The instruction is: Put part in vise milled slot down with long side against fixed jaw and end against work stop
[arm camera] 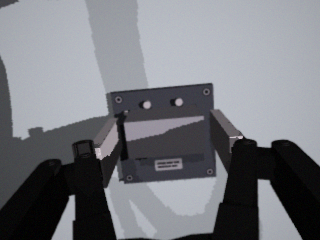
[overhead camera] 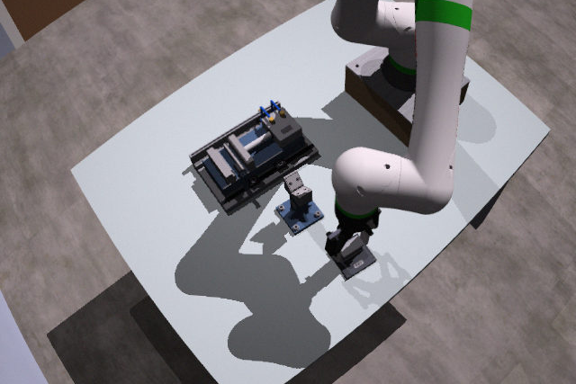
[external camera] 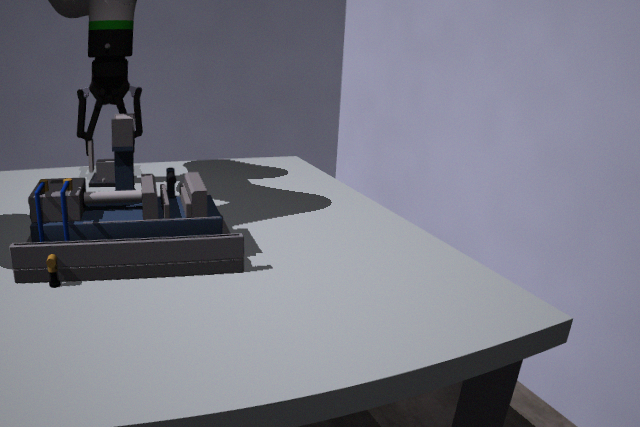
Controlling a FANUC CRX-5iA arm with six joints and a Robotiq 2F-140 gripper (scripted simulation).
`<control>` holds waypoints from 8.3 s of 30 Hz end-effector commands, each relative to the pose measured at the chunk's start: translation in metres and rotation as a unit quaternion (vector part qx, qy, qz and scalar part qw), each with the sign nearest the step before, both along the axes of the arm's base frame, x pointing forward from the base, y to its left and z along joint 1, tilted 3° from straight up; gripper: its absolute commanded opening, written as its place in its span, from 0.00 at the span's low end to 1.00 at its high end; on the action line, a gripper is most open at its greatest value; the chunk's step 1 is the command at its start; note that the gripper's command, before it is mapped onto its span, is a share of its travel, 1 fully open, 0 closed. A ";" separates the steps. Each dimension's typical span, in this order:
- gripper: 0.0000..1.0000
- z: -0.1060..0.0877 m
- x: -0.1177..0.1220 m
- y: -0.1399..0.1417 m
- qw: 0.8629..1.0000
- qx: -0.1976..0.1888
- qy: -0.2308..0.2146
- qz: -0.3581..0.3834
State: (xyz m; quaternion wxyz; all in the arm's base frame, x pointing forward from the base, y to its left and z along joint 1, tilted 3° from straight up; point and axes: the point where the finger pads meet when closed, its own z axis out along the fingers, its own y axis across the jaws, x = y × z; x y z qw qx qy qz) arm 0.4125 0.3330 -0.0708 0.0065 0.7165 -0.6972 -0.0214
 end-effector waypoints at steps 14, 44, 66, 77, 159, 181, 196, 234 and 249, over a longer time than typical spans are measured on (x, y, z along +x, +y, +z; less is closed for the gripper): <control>0.51 0.000 0.000 0.000 1.000 0.000 0.000 0.000; 0.00 0.000 0.000 0.000 1.000 0.000 0.000 0.000; 0.00 0.000 0.000 0.000 1.000 0.000 0.000 0.000; 0.00 0.001 0.000 0.000 1.000 0.000 0.000 0.000; 0.00 0.205 0.008 -0.004 1.000 0.000 0.000 0.000; 0.00 0.209 0.008 -0.004 1.000 0.000 0.000 0.000; 0.00 0.209 0.008 -0.004 1.000 0.000 0.000 0.000; 0.00 0.208 0.018 -0.025 1.000 0.000 0.000 0.002; 0.00 0.207 0.032 -0.060 1.000 0.000 0.000 0.004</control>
